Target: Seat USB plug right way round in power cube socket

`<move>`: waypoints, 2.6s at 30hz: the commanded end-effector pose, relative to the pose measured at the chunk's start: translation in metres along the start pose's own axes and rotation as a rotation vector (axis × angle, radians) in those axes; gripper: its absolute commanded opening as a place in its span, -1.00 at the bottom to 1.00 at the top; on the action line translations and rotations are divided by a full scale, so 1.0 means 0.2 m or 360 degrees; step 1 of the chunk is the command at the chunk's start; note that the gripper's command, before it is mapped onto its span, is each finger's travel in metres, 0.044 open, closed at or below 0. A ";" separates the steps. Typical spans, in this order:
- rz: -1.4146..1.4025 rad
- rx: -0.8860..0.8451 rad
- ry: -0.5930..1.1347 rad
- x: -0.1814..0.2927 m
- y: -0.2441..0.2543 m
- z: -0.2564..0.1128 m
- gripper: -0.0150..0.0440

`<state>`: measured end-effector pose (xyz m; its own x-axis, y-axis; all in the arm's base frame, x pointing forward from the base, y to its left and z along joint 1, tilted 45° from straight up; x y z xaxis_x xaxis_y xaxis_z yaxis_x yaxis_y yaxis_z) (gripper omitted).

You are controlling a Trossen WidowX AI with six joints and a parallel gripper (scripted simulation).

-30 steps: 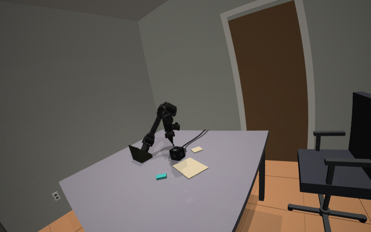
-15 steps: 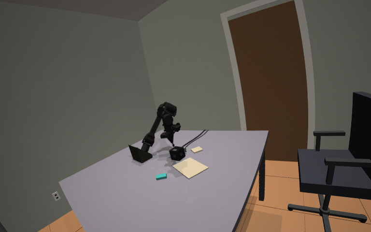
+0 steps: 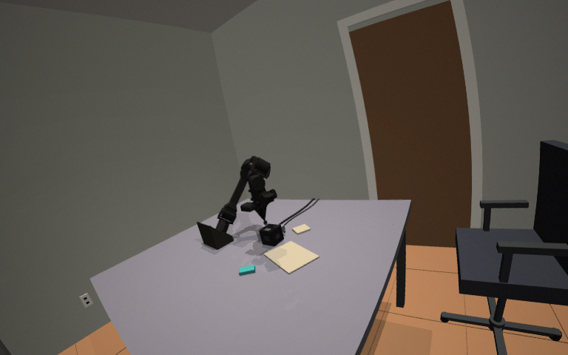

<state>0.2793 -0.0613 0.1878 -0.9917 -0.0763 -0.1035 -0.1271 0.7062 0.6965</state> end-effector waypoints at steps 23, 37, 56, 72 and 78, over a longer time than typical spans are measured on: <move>0.1093 0.0002 -0.0002 0.00 0.00 0.00 -0.49; 0.1677 0.0001 -0.0002 0.00 0.00 0.00 -0.49; 0.2468 0.0001 -0.0002 0.00 0.00 0.00 -0.49; 0.2522 -0.0001 -0.0001 0.00 0.00 0.00 -0.49; 0.2516 -0.0007 0.0003 0.00 0.00 0.00 -0.49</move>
<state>0.2793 -0.0610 0.1875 -0.1131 0.7070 0.6982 0.9934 0.0665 0.0936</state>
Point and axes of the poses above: the point midway between the two fingers, 35 mm back from their tips, its own z axis out along the fingers, its own y axis across the jaws, x = y × z, the point moved 6 cm from there along -z, back along the fingers, and after that the axes turned 3 degrees about -z, right-handed, at the moved point
